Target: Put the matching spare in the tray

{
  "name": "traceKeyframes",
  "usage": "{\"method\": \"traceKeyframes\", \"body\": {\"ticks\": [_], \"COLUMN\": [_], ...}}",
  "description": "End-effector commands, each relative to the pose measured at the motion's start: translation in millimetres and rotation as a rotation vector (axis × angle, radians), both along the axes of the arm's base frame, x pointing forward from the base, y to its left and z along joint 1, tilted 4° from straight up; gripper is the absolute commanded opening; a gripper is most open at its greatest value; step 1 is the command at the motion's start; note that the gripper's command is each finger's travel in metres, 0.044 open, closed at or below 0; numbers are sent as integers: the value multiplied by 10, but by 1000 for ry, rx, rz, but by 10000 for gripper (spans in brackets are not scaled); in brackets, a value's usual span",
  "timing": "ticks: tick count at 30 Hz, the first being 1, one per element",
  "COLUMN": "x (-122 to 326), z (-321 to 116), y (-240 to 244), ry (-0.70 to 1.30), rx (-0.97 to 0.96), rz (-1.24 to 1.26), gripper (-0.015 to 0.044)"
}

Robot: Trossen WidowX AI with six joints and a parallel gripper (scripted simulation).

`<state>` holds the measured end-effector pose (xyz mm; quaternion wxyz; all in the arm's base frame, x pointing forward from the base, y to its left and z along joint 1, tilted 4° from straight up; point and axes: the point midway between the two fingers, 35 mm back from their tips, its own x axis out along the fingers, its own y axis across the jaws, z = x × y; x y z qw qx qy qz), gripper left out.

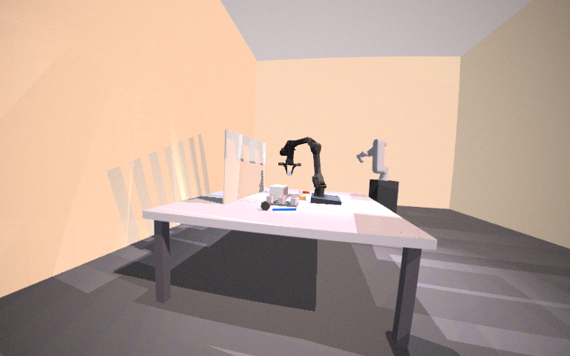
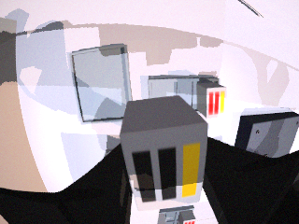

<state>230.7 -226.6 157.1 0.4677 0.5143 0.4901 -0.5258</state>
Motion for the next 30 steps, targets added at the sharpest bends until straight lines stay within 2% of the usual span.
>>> {"method": "traceKeyframes", "body": {"ticks": [1, 18, 30], "x": [134, 703, 733], "z": [-18, -76, -135], "y": [-42, -210, -220], "ry": [3, -1, -1], "rx": [8, 7, 6], "rz": [-2, -1, -2], "gripper": [0, 0, 0]}}
